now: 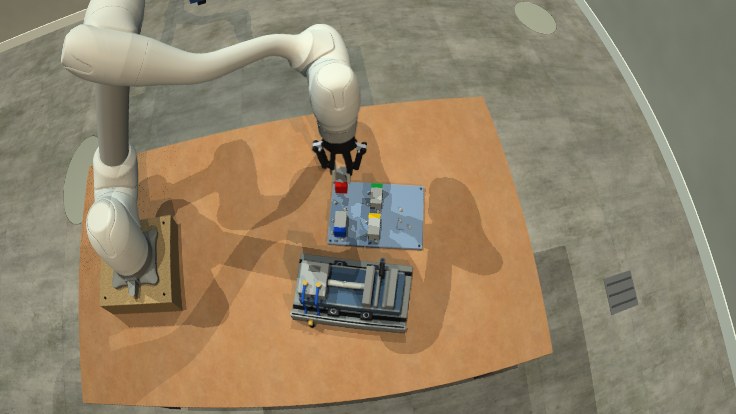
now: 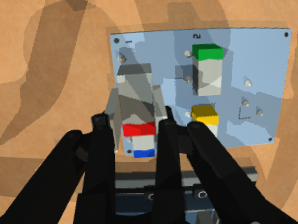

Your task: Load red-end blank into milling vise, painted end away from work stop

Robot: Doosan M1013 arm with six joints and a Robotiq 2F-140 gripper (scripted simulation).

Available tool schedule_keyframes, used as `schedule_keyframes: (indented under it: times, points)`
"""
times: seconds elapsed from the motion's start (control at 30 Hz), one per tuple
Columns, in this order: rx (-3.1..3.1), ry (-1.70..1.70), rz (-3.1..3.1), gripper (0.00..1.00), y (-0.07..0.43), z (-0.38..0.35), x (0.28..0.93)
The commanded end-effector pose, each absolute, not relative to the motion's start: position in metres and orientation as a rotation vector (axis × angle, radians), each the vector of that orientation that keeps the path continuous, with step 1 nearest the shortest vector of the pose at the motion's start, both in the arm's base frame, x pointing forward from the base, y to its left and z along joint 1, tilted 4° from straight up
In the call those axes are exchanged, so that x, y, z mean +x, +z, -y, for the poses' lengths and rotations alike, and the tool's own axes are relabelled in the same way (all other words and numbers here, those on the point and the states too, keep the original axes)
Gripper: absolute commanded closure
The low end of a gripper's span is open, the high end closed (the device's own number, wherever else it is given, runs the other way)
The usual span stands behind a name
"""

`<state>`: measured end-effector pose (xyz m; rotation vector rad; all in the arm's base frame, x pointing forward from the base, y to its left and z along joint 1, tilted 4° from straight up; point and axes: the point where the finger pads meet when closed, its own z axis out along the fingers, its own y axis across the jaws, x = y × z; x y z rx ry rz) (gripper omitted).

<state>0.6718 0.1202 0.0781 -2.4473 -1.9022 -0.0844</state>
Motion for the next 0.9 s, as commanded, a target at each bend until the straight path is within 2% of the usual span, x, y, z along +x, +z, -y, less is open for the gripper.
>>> schedule_keyframes:
  times: [0.0, 0.57, 0.87]
  points:
    - [-2.447, -0.085, 1.902, 1.0, 0.083, -0.12, 0.672]
    - [-2.447, -0.085, 1.902, 1.0, 0.127, -0.117, 0.671]
    - [-2.447, -0.085, 1.902, 1.0, 0.128, -0.117, 0.671]
